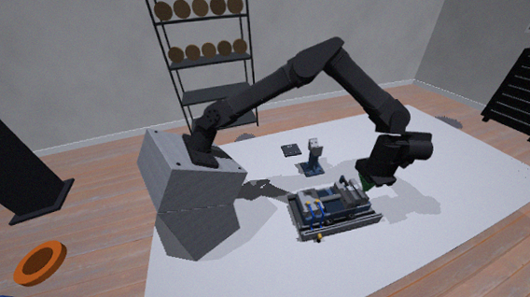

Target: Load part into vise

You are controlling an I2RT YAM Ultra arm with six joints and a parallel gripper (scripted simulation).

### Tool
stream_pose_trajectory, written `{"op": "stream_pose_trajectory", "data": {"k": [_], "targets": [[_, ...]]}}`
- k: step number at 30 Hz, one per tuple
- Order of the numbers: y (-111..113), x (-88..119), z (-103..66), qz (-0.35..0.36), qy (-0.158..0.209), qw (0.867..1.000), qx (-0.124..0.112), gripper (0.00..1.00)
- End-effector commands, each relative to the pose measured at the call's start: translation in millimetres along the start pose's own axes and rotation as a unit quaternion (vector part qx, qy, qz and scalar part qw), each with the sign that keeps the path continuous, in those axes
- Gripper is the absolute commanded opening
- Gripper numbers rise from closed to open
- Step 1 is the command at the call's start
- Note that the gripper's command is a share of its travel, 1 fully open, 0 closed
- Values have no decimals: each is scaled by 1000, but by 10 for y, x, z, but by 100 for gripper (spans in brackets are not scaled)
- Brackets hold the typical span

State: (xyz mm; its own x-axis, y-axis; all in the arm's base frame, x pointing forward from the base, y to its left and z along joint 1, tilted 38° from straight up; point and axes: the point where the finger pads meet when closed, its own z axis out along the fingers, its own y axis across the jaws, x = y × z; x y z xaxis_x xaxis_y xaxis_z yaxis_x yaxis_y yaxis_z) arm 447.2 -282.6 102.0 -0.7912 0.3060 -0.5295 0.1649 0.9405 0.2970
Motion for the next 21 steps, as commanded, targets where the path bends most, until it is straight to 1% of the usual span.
{"op": "stream_pose_trajectory", "data": {"k": [1,21], "targets": [[-110,-90,-159,18,-16,1000,9,0],[-114,-100,-160,16,-18,1000,9,0]]}}
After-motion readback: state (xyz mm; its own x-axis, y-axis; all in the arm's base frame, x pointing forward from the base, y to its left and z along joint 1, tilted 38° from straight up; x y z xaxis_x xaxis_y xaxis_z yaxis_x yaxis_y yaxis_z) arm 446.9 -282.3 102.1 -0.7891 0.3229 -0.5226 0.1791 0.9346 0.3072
